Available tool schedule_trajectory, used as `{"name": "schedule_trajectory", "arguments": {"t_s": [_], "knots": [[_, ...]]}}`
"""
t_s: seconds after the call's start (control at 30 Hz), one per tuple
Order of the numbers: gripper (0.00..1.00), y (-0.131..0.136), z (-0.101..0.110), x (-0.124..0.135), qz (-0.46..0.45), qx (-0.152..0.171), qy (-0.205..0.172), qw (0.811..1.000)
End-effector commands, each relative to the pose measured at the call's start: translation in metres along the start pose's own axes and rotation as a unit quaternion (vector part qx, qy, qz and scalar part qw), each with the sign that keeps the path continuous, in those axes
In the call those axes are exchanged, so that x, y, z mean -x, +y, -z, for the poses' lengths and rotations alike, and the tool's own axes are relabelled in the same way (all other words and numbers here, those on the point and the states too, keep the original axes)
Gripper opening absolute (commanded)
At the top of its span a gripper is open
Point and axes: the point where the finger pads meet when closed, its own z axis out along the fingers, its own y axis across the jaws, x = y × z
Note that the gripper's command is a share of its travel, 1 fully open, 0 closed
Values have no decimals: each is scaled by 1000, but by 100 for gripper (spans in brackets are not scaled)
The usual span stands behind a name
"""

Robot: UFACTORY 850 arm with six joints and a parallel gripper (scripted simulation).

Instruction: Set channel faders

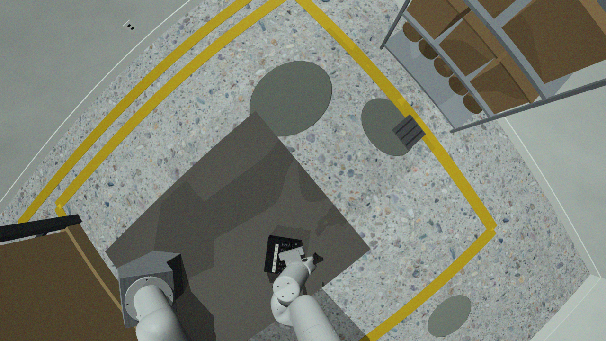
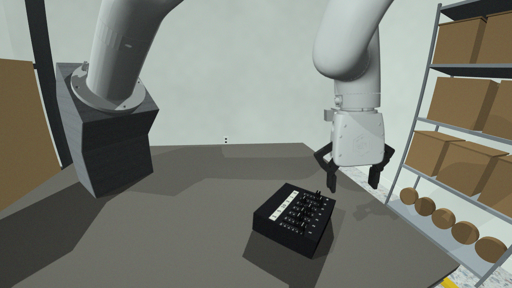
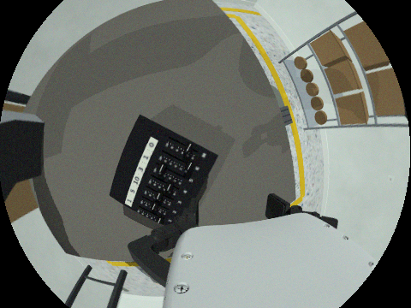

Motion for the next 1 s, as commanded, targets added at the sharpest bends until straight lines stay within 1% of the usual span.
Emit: {"name": "schedule_trajectory", "arguments": {"t_s": [0.0, 0.07, 0.13, 0.17, 0.27, 0.37, 0.5, 0.63, 0.7, 0.73, 0.77, 0.97], "knots": [[100, 13, -12, 0, 138, 8, -12, 990], [100, 14, -13, 0, 175, 12, -13, 984], [100, 14, -13, 0, 175, 12, -13, 984], [100, 14, -13, 0, 228, 19, -15, 973], [100, 14, -13, 0, 275, 23, -18, 961], [100, 14, -13, 0, 327, 27, -21, 945], [100, 14, -13, 0, 395, 31, -27, 918], [100, 14, -13, 0, 459, 32, -34, 887], [100, 14, -13, 0, 459, 32, -34, 887], [100, 14, -13, 0, 505, 30, -41, 862], [100, 14, -13, 0, 518, 28, -44, 853], [100, 14, -13, 0, 519, 28, -44, 853]]}}
